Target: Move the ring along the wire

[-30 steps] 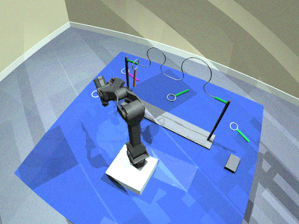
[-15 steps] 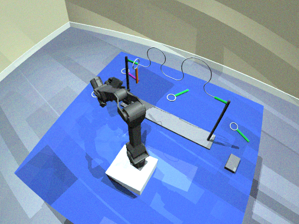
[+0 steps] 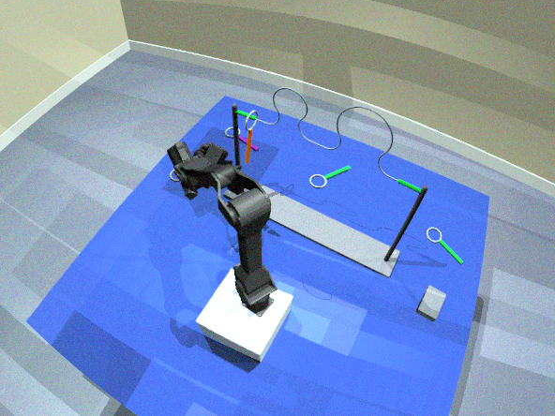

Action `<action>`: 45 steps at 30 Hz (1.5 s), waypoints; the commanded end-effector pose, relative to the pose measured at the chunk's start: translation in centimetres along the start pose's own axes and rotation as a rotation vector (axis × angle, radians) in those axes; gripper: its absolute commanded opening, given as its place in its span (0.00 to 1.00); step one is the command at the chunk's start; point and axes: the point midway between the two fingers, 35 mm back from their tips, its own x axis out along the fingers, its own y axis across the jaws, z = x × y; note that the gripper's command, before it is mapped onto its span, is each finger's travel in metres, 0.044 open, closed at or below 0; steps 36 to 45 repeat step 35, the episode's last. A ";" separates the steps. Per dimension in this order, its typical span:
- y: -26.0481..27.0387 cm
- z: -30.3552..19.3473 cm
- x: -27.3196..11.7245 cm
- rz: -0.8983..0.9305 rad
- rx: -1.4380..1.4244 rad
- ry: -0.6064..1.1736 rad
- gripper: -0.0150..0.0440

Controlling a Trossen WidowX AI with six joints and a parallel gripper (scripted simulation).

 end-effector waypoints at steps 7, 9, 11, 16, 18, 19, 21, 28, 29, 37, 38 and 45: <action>-0.1 0.1 -4.7 0.001 -0.001 -0.002 0.79; -0.1 0.1 -4.9 0.002 -0.001 -0.003 0.88; -0.1 0.1 -4.9 0.002 -0.001 -0.003 0.97; -0.1 0.1 -4.9 0.002 -0.001 -0.003 1.00; -0.1 0.1 -4.9 0.002 -0.001 -0.003 1.00; -0.1 0.1 -4.9 0.002 -0.001 -0.003 1.00; -0.1 0.1 -4.9 0.002 -0.001 -0.003 1.00; -0.1 0.1 -4.9 0.002 -0.001 -0.003 1.00; -0.1 0.1 -4.9 0.002 -0.001 -0.003 1.00; -0.1 0.1 -4.9 0.002 -0.001 -0.003 1.00; -0.1 0.1 -4.9 0.002 -0.001 -0.003 1.00; -0.1 0.1 -4.9 0.002 -0.001 -0.003 1.00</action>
